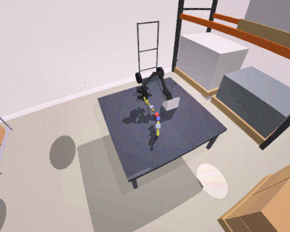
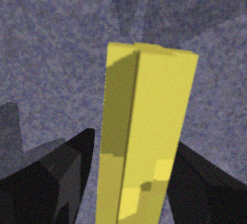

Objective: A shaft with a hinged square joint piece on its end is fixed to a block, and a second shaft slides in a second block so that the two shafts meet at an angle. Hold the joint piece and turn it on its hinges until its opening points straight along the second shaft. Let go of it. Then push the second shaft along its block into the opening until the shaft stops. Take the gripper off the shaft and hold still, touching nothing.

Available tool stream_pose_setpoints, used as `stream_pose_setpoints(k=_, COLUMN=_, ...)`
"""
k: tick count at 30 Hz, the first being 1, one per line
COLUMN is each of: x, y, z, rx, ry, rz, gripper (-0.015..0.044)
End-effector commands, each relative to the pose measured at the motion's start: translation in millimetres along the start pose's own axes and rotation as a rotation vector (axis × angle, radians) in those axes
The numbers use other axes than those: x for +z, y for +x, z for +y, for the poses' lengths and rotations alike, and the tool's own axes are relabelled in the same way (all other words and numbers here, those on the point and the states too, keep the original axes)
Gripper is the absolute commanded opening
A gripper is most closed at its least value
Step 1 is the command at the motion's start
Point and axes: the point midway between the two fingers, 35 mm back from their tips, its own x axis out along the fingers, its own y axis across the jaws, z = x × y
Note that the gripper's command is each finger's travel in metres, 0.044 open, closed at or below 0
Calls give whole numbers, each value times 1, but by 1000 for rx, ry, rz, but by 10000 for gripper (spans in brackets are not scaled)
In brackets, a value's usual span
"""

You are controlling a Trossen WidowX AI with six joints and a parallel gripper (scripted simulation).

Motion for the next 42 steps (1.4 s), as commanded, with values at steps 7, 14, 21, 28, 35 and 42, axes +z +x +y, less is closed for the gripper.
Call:
stream_pose_setpoints(k=7, x=-1, y=0, z=0, rx=2, ry=-5, rz=4, gripper=102)
stream_pose_setpoints(k=14, x=-1, y=0, z=0, rx=2, ry=-5, rz=4, gripper=67)
stream_pose_setpoints(k=21, x=0, y=0, z=0, rx=1, ry=0, rz=1, gripper=67)
stream_pose_setpoints(k=28, x=0, y=0, z=0, rx=-11, ry=-3, rz=0, gripper=60)
stream_pose_setpoints(k=35, x=0, y=0, z=0, rx=-11, ry=-3, rz=0, gripper=0)
stream_pose_setpoints(k=42, x=-4, y=1, z=0, rx=-16, ry=-3, rz=2, gripper=0)
